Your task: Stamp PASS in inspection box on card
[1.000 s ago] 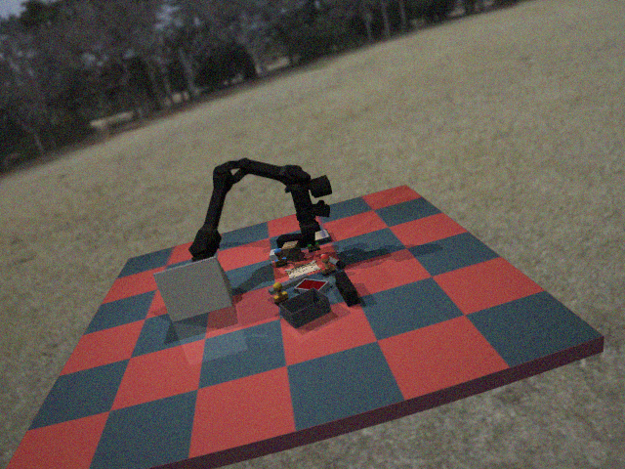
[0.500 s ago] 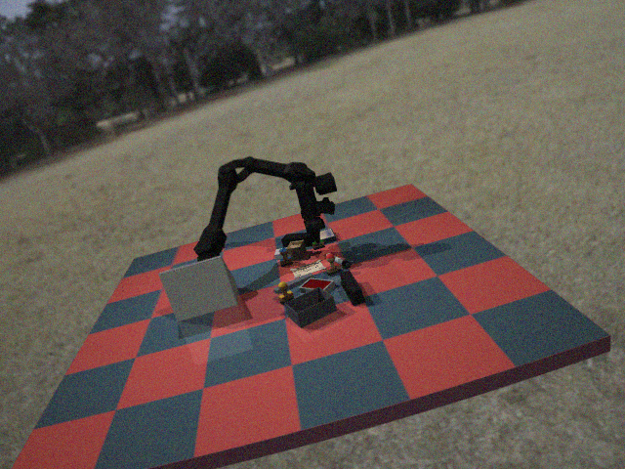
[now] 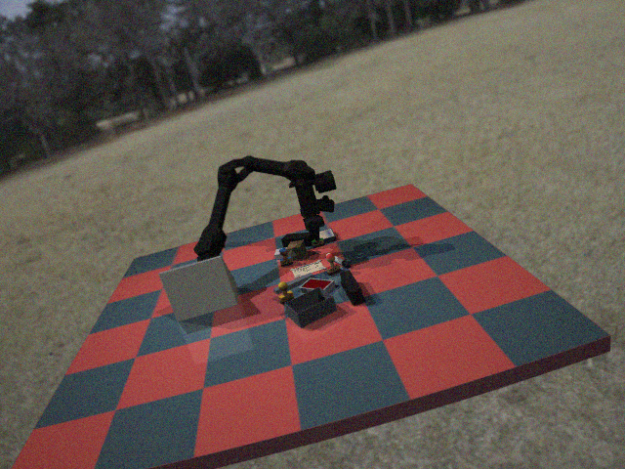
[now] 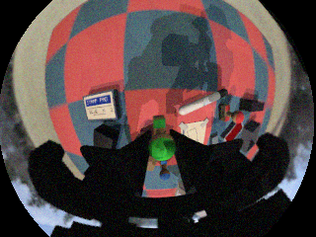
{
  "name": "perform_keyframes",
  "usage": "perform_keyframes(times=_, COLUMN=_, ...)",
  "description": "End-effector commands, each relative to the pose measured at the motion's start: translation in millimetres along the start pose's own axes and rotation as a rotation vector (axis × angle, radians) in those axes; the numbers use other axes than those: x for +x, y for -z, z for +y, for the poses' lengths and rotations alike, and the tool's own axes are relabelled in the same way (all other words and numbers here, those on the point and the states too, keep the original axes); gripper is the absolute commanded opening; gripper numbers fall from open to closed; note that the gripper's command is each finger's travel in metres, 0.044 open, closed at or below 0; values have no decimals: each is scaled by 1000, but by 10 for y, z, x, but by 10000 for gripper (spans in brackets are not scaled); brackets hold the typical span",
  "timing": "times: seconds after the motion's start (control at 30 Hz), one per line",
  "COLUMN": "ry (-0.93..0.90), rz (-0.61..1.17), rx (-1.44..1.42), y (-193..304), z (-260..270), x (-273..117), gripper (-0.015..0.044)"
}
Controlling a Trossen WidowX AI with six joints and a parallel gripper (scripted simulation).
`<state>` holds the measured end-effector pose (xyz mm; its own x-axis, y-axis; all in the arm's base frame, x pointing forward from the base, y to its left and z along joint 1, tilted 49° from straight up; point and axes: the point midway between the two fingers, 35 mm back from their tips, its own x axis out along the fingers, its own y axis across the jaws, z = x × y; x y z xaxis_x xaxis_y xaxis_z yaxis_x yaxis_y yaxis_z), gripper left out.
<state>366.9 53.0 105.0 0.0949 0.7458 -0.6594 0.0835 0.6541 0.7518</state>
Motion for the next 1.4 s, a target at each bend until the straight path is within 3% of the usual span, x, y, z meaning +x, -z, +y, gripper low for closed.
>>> perform_keyframes(times=0.0, ry=5, rz=0, rx=-4, y=-2, z=-3, x=-25, gripper=0)
perform_keyframes(times=1.37, ry=10, rz=0, rx=-4, y=7, z=-3, x=-225, gripper=0)
